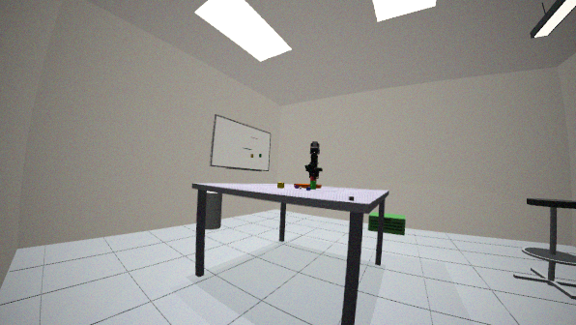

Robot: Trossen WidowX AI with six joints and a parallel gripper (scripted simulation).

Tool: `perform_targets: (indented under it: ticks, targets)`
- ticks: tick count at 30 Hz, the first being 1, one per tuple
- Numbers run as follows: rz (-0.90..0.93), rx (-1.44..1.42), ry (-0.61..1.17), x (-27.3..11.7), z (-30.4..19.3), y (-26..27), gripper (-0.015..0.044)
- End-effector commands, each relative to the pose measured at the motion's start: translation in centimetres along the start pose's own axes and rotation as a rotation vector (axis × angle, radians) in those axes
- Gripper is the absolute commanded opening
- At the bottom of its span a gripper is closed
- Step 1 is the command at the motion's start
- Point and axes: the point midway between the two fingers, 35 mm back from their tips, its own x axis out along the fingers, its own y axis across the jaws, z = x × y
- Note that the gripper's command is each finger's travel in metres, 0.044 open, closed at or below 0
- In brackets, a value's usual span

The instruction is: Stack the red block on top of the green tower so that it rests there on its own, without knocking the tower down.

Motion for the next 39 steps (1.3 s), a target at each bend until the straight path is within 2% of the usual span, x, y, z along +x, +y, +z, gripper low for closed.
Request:
perform_targets:
  ticks: [1, 17, 39]
  targets:
    - [0.000, 0.000, 0.000, 0.00, 0.00, 0.00, 0.0026]
    - [0.000, 0.000, 0.000, 0.00, 0.00, 0.00, 0.0440]
    - [0.000, 0.000, 0.000, 0.00, 0.00, 0.00, 0.0440]
